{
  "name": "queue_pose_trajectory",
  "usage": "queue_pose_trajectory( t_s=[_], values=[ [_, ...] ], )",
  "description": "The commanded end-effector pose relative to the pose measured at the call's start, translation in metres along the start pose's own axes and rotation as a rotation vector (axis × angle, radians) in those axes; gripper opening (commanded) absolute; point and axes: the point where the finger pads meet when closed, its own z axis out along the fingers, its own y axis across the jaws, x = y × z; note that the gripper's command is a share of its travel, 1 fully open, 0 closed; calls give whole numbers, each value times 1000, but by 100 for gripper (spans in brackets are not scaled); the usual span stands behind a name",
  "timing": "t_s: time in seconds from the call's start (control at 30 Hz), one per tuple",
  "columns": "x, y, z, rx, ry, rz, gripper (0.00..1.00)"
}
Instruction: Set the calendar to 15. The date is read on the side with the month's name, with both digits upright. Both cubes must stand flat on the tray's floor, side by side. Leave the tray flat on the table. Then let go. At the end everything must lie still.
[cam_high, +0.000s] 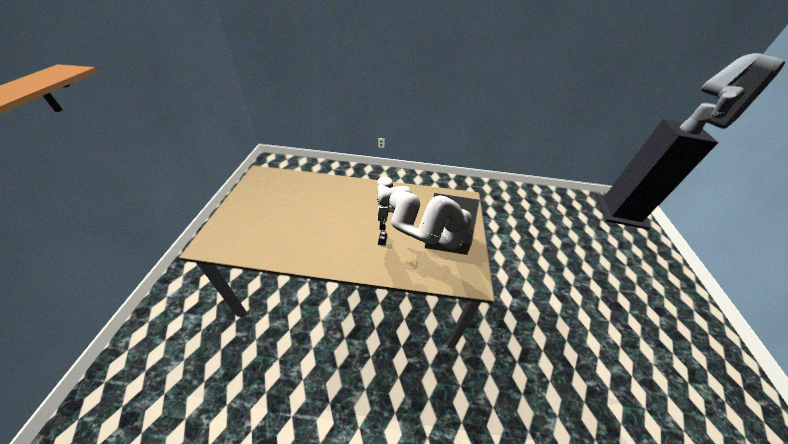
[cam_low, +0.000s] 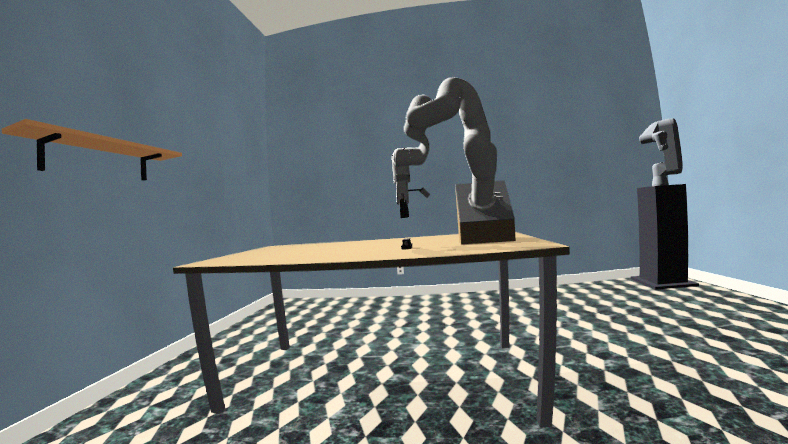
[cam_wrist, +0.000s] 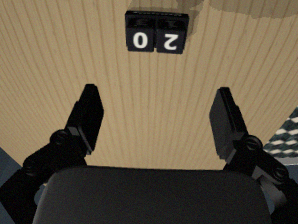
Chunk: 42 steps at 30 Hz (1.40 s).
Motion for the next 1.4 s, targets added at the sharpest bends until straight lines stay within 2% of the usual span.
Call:
queue_pose_trajectory(
  t_s=[0.0,0.03,0.47,0.57,0.6,0.93,1.07,1.37],
  values=[
    [3,14,1,2,-4,-128,100],
    [6,21,3,2,-4,-200,100],
    [22,58,10,1,-4,-568,100],
    [23,59,10,1,-4,-586,100],
    [28,68,12,0,-4,-680,100],
    [44,91,18,-5,-6,-948,100],
    [49,96,19,-6,-7,-1018,100],
    [49,96,26,-6,-7,-1019,100]
  ],
)
